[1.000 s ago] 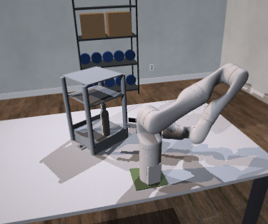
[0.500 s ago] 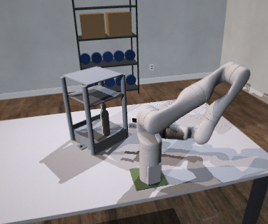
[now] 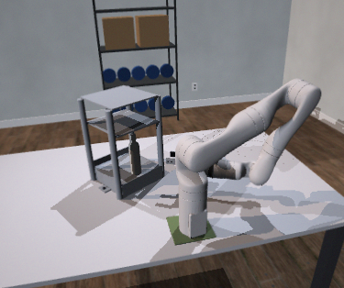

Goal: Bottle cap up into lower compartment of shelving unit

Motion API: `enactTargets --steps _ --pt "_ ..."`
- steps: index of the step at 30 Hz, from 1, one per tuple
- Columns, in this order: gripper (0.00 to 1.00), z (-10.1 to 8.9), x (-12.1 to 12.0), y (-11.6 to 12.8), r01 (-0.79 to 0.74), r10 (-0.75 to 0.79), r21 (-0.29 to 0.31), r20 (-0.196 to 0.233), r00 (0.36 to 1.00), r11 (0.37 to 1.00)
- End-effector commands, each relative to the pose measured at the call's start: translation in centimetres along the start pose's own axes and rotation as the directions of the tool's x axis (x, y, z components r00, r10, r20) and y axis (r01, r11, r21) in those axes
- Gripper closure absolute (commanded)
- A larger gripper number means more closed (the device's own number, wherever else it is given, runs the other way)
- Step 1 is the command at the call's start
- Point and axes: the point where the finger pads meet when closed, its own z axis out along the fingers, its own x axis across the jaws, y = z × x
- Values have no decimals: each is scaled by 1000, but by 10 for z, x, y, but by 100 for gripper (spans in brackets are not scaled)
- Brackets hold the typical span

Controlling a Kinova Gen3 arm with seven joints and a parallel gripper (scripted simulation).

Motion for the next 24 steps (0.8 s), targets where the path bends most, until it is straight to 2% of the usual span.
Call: enactTargets --steps 1,8,24 --pt "0 0 0 -3 2 -2 -1 0 1000 1000" --pt "0 0 0 -11 2 -2 -1 0 1000 1000" --pt "0 0 0 -50 2 -2 -1 0 1000 1000"
